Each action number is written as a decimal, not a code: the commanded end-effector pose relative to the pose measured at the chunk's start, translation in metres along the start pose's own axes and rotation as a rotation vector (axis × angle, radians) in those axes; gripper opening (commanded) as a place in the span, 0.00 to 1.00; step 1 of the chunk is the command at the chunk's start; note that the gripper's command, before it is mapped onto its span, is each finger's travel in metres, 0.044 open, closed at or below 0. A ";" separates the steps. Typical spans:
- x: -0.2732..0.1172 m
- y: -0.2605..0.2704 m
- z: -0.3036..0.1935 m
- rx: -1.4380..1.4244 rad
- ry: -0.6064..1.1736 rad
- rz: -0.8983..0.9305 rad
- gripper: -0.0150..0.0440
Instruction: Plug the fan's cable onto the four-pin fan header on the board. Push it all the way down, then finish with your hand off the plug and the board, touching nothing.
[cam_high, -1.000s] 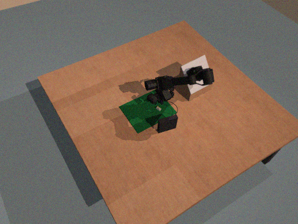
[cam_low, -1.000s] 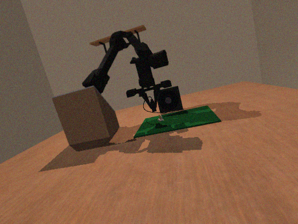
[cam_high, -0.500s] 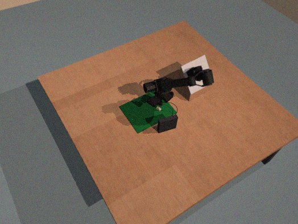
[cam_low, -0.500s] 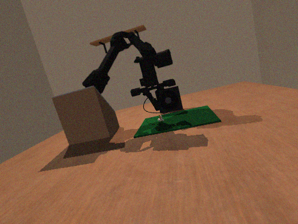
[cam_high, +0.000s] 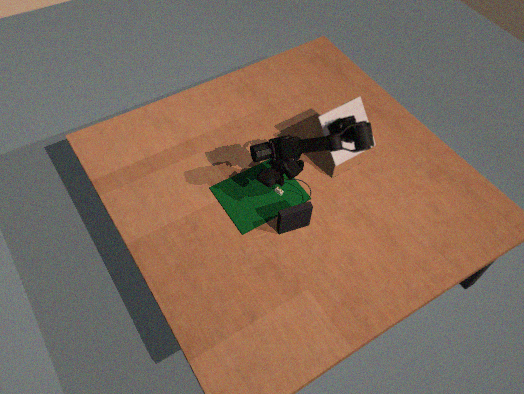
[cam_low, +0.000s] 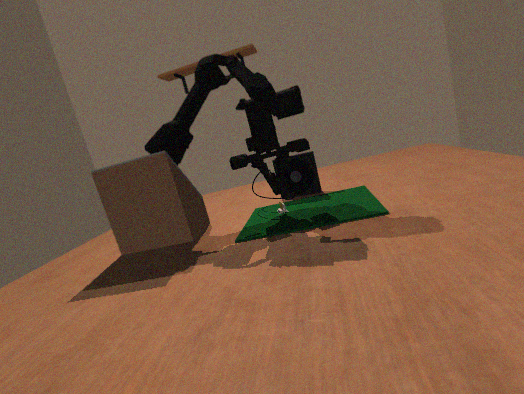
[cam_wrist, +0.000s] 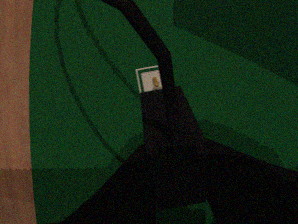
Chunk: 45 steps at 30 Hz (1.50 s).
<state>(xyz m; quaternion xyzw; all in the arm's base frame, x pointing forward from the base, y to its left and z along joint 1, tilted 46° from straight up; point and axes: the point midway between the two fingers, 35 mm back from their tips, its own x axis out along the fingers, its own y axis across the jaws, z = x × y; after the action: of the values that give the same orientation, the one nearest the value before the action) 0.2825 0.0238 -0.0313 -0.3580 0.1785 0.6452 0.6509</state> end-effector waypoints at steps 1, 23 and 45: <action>0.000 0.000 -0.001 0.000 -0.003 0.000 0.25; 0.022 0.000 0.000 0.004 -0.004 0.000 0.25; 0.022 -0.001 0.000 0.004 -0.004 0.000 0.25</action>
<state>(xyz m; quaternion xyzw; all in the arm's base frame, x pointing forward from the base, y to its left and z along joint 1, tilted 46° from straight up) 0.2851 0.0393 -0.0472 -0.3576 0.1801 0.6460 0.6499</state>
